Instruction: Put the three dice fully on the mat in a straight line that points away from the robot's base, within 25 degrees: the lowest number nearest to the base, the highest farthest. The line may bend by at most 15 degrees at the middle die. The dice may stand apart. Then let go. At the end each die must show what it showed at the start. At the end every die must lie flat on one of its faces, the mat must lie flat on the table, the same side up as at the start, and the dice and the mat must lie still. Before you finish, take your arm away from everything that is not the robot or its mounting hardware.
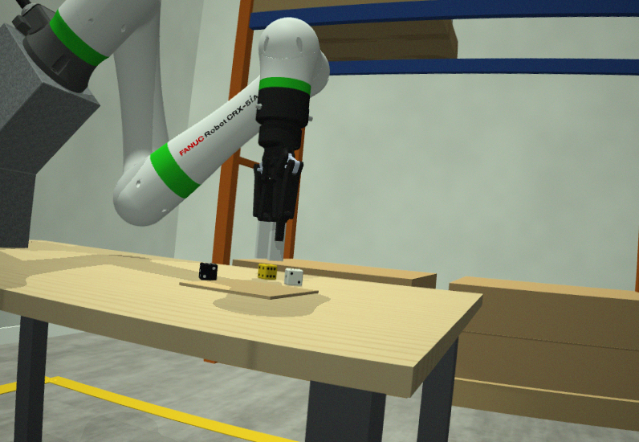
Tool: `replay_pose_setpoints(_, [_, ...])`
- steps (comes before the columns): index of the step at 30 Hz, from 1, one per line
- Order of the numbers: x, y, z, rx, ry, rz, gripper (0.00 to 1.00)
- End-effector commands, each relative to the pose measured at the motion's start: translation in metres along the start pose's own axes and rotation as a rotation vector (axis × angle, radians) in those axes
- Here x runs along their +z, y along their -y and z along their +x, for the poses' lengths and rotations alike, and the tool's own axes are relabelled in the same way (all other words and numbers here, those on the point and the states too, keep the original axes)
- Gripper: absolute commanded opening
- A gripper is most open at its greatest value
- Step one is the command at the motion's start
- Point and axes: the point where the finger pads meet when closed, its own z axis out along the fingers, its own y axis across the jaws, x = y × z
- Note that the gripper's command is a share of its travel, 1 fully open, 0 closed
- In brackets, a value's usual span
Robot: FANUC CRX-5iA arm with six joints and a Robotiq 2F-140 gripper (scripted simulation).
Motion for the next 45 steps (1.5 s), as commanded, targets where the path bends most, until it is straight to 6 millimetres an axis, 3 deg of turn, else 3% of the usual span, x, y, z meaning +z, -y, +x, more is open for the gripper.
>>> replay_pose_setpoints(1, [0.000, 0.000, 0.000, 0.000, 0.000, 0.000, 0.25])
replay_pose_setpoints(32, [0.000, 0.000, 0.000, 0.000, 0.000, 0.000, 0.25])
replay_pose_setpoints(45, [0.019, 0.000, 0.000, 0.000, 0.000, 0.000, 0.25])
